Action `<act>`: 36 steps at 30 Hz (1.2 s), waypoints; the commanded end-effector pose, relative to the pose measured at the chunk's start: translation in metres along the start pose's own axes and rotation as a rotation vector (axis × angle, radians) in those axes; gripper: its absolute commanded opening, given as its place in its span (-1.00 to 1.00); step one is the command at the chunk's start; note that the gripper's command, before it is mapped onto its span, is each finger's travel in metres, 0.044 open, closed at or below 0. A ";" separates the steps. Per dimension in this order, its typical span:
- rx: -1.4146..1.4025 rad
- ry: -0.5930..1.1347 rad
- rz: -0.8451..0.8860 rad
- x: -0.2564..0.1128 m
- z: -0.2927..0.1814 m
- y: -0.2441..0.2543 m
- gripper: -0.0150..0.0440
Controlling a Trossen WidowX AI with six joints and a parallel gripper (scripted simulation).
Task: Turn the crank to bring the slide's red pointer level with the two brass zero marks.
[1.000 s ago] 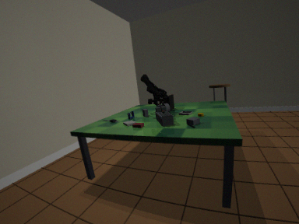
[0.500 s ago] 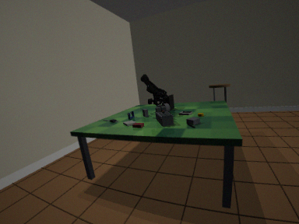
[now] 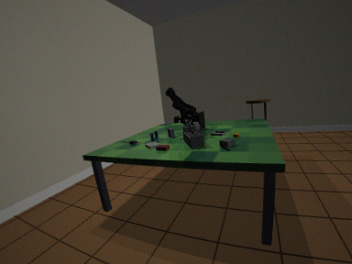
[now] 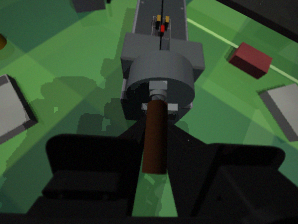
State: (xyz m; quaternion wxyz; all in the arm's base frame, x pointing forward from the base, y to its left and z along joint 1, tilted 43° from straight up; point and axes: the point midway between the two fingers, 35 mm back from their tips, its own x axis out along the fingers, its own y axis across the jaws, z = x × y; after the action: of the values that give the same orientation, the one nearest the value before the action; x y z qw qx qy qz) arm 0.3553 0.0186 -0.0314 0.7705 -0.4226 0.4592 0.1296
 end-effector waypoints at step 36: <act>0.012 -0.004 -0.024 -0.001 0.001 -0.012 -0.49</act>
State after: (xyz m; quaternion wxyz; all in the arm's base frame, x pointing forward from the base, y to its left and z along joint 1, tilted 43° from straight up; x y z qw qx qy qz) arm 0.3569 0.0169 -0.0299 0.7708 -0.4229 0.4583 0.1302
